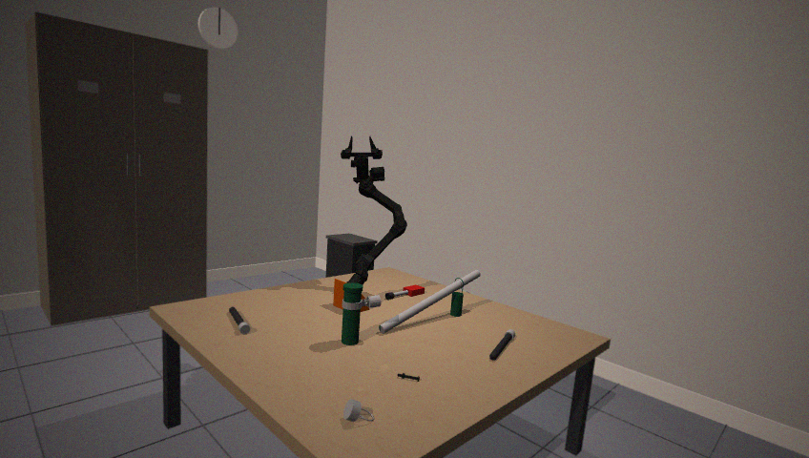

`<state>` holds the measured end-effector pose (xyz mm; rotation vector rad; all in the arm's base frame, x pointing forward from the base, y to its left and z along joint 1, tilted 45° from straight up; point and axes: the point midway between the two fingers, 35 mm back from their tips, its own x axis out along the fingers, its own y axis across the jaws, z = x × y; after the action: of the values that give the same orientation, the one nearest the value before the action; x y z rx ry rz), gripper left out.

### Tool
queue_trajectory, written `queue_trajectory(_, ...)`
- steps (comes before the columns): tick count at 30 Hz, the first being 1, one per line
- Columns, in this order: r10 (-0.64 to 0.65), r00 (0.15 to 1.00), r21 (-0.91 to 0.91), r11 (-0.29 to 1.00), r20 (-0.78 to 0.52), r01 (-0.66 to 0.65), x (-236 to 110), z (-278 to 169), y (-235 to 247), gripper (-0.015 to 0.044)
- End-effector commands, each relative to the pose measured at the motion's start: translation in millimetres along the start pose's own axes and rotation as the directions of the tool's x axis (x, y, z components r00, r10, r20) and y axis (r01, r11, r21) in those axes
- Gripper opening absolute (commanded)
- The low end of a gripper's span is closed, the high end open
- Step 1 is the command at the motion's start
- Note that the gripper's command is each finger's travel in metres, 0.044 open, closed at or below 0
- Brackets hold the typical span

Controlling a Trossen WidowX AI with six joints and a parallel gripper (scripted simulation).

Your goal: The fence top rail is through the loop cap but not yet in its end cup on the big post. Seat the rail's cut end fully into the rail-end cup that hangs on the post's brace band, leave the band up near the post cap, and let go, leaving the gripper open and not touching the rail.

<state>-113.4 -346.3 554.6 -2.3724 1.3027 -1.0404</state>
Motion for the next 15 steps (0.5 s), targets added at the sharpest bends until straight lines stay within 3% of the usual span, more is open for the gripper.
queue_trajectory(1,0.001,1.000,0.012,1.000,0.004,-0.001,1,2,1,0.0426)
queue_trajectory(7,0.030,0.985,0.385,0.918,0.172,-0.095,33,74,25,0.0440)
queue_trajectory(15,0.000,0.880,0.717,0.580,0.476,-0.387,58,206,27,0.0440)
